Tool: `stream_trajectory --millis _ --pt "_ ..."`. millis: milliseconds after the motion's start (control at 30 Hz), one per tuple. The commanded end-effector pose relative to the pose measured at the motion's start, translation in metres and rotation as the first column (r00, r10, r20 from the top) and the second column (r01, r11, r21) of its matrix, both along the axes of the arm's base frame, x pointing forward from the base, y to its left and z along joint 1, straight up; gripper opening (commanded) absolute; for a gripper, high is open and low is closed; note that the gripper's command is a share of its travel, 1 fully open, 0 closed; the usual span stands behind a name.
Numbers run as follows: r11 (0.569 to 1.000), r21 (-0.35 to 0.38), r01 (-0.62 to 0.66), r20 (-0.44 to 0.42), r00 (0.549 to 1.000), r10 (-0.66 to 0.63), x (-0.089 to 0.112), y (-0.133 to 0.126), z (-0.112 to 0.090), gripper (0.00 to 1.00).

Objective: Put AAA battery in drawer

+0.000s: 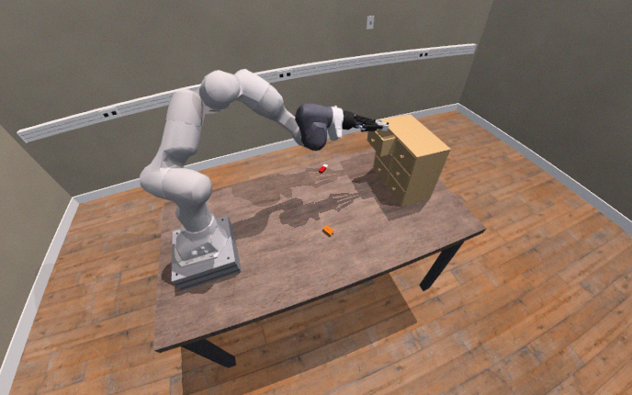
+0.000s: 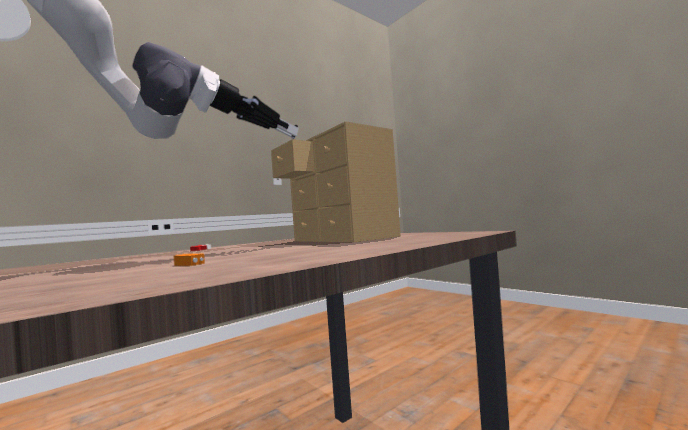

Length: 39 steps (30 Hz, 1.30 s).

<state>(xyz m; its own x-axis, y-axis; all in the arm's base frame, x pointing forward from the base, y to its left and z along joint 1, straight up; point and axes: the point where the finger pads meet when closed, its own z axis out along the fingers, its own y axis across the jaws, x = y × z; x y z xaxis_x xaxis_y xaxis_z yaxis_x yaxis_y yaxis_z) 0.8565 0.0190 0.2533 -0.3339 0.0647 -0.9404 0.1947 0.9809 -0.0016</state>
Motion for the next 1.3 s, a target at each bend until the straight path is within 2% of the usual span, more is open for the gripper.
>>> stream_trajectory --millis 0,1000,1267 --pt "1.000 0.000 0.001 -0.002 1.000 -0.001 0.000 0.000 -0.001 0.13" --pt "1.000 0.000 0.001 -0.002 1.000 -0.001 0.001 0.001 -0.005 0.13" --pt "1.000 0.000 0.001 -0.002 1.000 -0.001 0.001 0.001 -0.018 0.13"
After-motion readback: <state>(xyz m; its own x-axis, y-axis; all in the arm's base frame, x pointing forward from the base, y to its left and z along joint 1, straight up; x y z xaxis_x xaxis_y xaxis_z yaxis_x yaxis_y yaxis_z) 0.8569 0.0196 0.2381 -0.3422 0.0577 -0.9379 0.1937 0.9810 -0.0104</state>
